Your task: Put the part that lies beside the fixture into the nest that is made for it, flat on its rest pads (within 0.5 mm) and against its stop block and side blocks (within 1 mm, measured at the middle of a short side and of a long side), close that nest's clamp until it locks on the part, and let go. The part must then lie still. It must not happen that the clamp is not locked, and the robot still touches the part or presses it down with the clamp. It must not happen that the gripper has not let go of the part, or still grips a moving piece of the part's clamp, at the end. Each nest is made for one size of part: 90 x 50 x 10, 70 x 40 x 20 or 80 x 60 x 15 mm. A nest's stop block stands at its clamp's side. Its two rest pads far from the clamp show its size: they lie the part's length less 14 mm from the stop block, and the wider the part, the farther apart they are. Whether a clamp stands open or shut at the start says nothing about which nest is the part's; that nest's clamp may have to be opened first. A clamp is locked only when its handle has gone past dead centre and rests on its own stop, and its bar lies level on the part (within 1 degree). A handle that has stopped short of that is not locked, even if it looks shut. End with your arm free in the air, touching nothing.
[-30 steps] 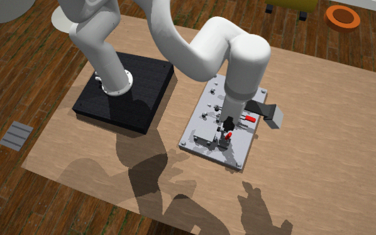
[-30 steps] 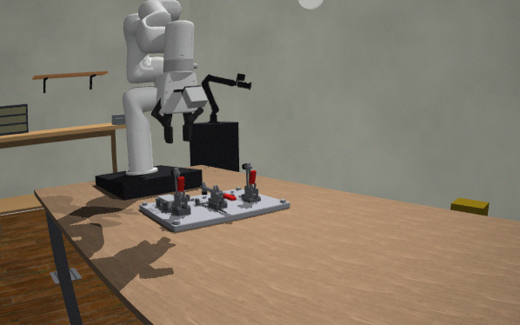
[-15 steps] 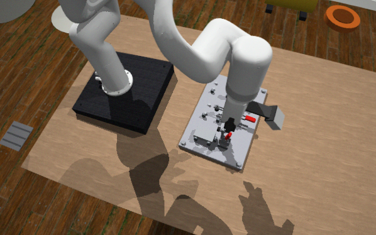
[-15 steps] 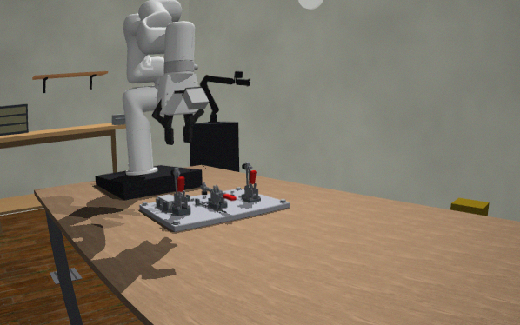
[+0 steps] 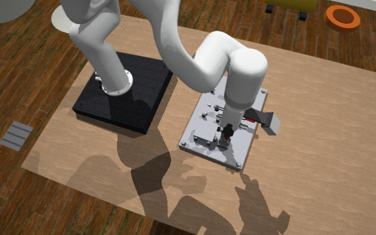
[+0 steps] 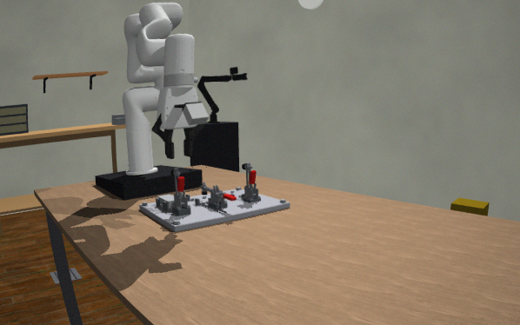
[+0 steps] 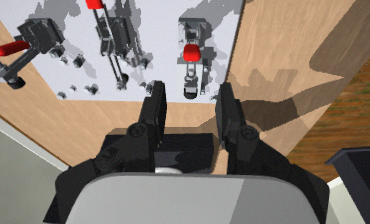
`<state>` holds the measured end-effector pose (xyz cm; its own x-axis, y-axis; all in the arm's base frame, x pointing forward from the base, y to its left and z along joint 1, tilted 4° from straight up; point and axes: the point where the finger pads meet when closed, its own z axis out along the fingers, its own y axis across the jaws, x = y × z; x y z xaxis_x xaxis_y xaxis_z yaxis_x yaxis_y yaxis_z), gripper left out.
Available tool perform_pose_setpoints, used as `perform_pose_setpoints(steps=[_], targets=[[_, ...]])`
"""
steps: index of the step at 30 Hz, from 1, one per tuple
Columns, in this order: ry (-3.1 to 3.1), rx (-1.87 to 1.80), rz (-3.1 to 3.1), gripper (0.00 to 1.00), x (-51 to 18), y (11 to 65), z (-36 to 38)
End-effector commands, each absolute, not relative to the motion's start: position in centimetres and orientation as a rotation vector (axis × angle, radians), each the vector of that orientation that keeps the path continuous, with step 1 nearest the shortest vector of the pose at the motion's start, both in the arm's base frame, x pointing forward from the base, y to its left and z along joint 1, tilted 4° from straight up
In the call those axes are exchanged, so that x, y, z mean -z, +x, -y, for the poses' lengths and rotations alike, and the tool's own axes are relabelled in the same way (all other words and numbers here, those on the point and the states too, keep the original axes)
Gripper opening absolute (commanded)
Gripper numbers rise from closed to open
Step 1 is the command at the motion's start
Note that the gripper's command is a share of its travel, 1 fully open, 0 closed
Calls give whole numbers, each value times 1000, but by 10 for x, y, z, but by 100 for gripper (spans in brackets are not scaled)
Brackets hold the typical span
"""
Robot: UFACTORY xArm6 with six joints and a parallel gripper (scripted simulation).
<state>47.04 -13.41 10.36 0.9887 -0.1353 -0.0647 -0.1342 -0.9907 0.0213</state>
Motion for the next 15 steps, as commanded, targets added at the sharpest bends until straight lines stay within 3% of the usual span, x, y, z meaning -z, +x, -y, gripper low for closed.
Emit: perform_pose_setpoints(steps=[1,15], targets=[[3115,95,211,47,-97,472,135],[3115,95,211,47,-59,469,135]])
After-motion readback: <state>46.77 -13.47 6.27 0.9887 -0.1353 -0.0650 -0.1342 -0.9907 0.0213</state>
